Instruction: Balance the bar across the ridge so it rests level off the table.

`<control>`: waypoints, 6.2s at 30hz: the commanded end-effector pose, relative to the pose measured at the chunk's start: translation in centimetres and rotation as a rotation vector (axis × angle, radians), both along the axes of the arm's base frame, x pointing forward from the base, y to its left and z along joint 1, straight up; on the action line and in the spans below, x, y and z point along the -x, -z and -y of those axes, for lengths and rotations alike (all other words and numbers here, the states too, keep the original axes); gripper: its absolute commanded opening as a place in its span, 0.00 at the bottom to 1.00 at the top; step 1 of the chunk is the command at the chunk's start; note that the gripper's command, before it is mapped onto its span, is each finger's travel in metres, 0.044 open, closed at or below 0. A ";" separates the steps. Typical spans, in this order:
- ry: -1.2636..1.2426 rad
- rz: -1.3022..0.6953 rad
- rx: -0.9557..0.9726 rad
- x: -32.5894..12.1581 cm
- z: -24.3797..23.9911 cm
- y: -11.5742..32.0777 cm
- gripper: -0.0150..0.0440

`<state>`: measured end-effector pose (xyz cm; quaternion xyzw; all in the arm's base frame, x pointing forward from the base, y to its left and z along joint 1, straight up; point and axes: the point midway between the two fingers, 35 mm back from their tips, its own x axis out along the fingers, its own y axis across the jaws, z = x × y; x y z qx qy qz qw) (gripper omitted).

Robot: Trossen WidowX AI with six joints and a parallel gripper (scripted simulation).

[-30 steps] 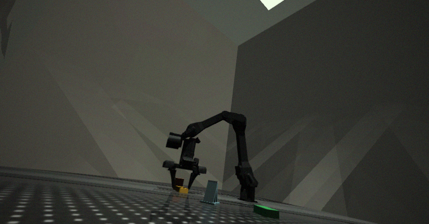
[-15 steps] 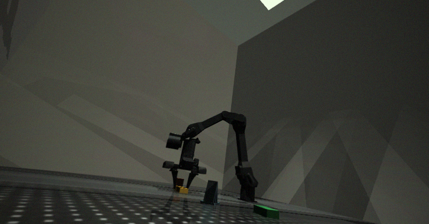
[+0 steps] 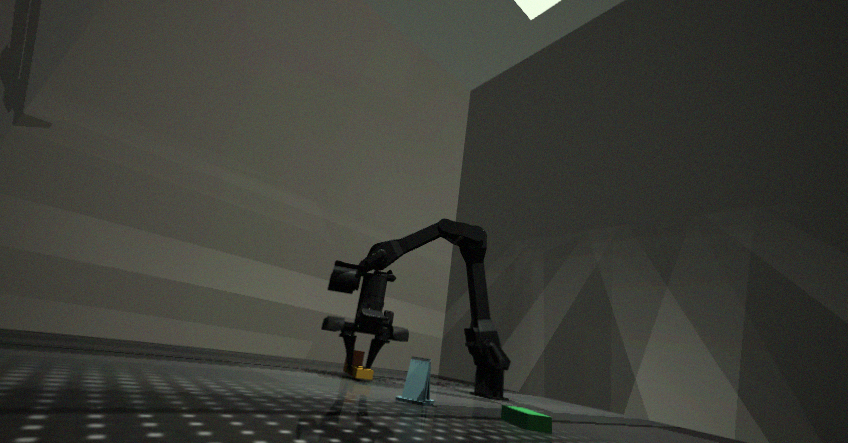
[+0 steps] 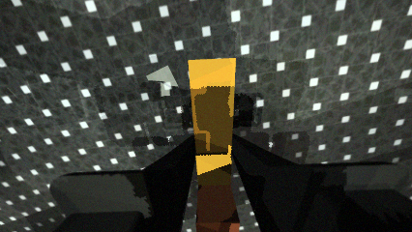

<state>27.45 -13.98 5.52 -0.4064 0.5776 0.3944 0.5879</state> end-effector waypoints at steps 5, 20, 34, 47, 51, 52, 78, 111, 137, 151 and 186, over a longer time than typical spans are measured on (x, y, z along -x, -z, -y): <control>0.000 0.007 0.005 -0.3 0.2 -2.1 0.25; -0.001 0.007 0.007 -0.3 0.2 -5.9 0.25; -0.002 0.007 0.008 0.1 0.0 -9.4 0.25; 0.064 0.009 0.005 -1.6 -2.1 -10.3 0.25; 0.095 0.010 0.003 -2.4 -3.2 -10.4 0.25; 0.103 0.010 0.002 -2.6 -3.4 -10.4 0.25; 0.307 0.015 -0.012 -6.9 -11.3 -10.8 0.25; 0.568 0.014 -0.031 -9.2 -23.1 -11.0 0.25; 0.698 0.011 -0.041 -9.2 -29.3 -9.8 0.25; 0.700 0.011 -0.041 -9.3 -29.2 -7.6 0.25; 0.702 0.011 -0.041 -9.3 -29.1 -6.5 0.25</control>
